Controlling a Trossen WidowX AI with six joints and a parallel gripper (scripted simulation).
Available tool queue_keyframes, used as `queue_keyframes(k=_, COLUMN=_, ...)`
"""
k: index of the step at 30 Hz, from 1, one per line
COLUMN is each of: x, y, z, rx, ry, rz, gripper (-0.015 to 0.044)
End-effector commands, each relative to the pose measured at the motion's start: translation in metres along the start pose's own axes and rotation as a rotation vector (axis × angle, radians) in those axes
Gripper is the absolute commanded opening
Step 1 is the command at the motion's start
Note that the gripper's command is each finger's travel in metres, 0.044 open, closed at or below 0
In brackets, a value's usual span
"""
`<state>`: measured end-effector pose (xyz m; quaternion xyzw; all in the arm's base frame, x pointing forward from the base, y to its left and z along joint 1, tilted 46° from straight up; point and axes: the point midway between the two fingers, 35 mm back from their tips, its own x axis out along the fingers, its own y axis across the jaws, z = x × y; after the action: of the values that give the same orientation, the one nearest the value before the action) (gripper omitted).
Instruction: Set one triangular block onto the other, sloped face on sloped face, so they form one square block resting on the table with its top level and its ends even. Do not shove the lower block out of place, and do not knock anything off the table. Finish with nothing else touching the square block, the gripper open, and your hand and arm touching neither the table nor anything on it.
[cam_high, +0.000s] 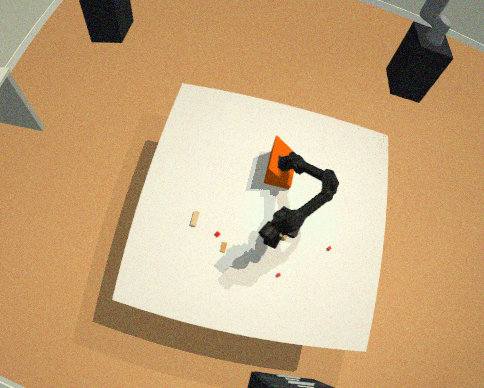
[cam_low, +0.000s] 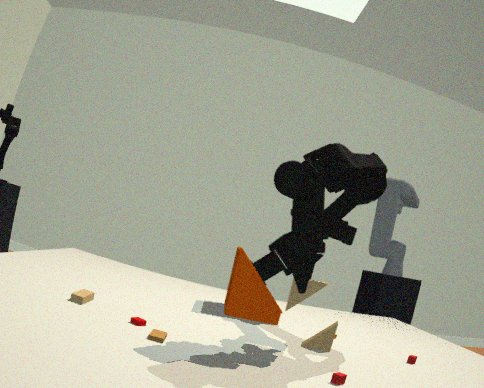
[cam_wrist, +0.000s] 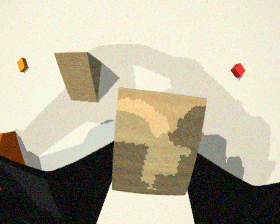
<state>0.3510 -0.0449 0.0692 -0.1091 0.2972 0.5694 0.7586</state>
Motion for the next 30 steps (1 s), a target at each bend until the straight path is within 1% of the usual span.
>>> queue_keyframes(k=1, x=-0.010, y=0.015, z=-0.002, rx=0.000, ry=0.004, rz=-0.001, gripper=0.0000)
queue_keyframes(k=13, x=-0.034, y=0.065, z=-0.007, rx=0.004, ry=0.006, rz=0.001, gripper=0.0000)
queue_keyframes(k=22, x=-0.044, y=0.098, z=-0.008, rx=0.004, ry=0.000, rz=0.005, gripper=0.0000)
queue_keyframes(k=24, x=-0.041, y=0.098, z=-0.008, rx=0.005, ry=0.002, rz=0.005, gripper=0.0000)
queue_keyframes(k=30, x=-0.014, y=0.095, z=-0.002, rx=0.006, ry=0.009, rz=0.000, gripper=0.0000)
